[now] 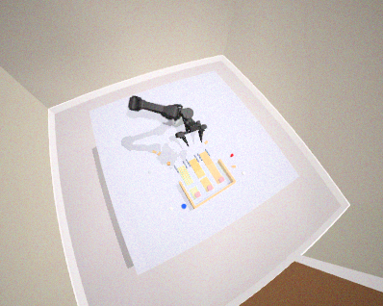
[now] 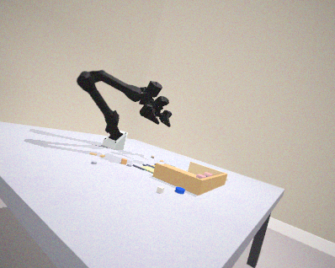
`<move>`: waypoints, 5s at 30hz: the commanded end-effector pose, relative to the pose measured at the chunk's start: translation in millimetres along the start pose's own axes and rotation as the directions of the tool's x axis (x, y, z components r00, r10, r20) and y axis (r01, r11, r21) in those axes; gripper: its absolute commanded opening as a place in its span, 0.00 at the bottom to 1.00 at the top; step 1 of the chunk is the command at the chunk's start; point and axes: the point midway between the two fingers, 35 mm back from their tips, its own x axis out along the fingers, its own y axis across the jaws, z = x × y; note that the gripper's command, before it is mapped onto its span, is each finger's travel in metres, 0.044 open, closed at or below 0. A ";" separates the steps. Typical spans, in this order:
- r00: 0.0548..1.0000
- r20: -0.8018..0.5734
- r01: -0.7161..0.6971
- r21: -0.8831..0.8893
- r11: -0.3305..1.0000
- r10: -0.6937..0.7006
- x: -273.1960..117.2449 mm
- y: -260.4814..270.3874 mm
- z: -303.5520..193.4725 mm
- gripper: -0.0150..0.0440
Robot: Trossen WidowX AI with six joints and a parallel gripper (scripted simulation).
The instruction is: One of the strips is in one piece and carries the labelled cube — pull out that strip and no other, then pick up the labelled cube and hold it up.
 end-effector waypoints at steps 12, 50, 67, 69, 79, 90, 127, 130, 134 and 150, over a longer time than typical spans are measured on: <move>0.997 -0.072 -0.036 0.011 0.999 0.037 13.3 8.8 -1.1 0.71; 0.574 -0.819 -0.081 -0.060 0.995 -0.003 106.0 82.1 -67.1 0.25; 0.574 -0.819 -0.081 -0.060 0.995 -0.003 123.2 81.8 -89.5 0.25; 0.575 -0.818 -0.081 -0.060 0.995 -0.003 125.1 81.6 -92.2 0.25; 0.575 -0.818 -0.080 -0.061 0.995 -0.004 134.3 80.0 -105.7 0.25; 0.575 -0.818 -0.079 -0.062 0.995 -0.006 141.6 77.6 -117.2 0.25; 0.575 -0.818 -0.079 -0.062 0.995 -0.006 142.7 77.6 -118.8 0.25; 0.575 -0.818 -0.079 -0.062 0.995 -0.006 142.9 77.6 -119.0 0.25; 0.575 -0.818 -0.079 -0.062 0.995 -0.006 143.3 77.7 -119.2 0.25; 0.575 -0.818 -0.079 -0.062 0.995 -0.006 144.8 78.0 -120.1 0.25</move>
